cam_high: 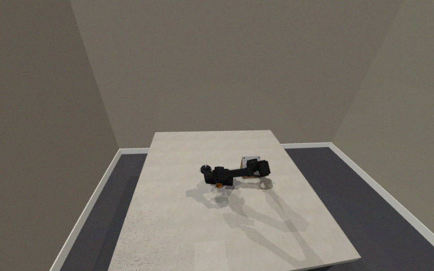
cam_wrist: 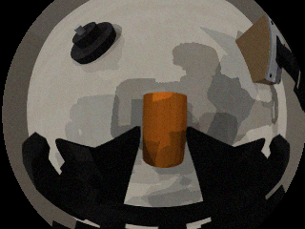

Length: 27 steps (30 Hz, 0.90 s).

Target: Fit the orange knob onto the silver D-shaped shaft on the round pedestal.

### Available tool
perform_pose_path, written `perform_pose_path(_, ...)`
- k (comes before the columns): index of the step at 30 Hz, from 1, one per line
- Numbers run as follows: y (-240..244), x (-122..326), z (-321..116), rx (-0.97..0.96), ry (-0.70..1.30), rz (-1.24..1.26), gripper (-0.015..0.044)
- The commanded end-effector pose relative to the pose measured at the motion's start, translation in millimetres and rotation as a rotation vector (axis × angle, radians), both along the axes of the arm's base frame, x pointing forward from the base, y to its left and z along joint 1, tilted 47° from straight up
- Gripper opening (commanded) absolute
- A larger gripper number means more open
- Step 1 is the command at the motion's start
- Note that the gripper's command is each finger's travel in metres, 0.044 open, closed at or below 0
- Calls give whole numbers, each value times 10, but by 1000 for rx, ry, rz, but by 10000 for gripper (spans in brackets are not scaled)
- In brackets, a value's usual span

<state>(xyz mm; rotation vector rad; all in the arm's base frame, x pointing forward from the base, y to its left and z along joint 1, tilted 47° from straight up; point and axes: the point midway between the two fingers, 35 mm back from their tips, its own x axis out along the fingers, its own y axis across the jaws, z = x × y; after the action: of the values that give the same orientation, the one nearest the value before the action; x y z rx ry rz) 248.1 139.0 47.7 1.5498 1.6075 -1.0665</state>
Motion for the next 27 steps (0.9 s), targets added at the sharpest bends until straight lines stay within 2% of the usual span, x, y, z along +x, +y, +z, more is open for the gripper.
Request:
perform_pose_path(1,2,0,-3,0,2,-3,213)
perform_pose_path(6,2,0,-3,0,2,-3,180)
perform_pose_path(11,-7,0,-2,13,1,-3,179)
perform_pose_path(27,-185,-9,-37,289,-9,-34,179)
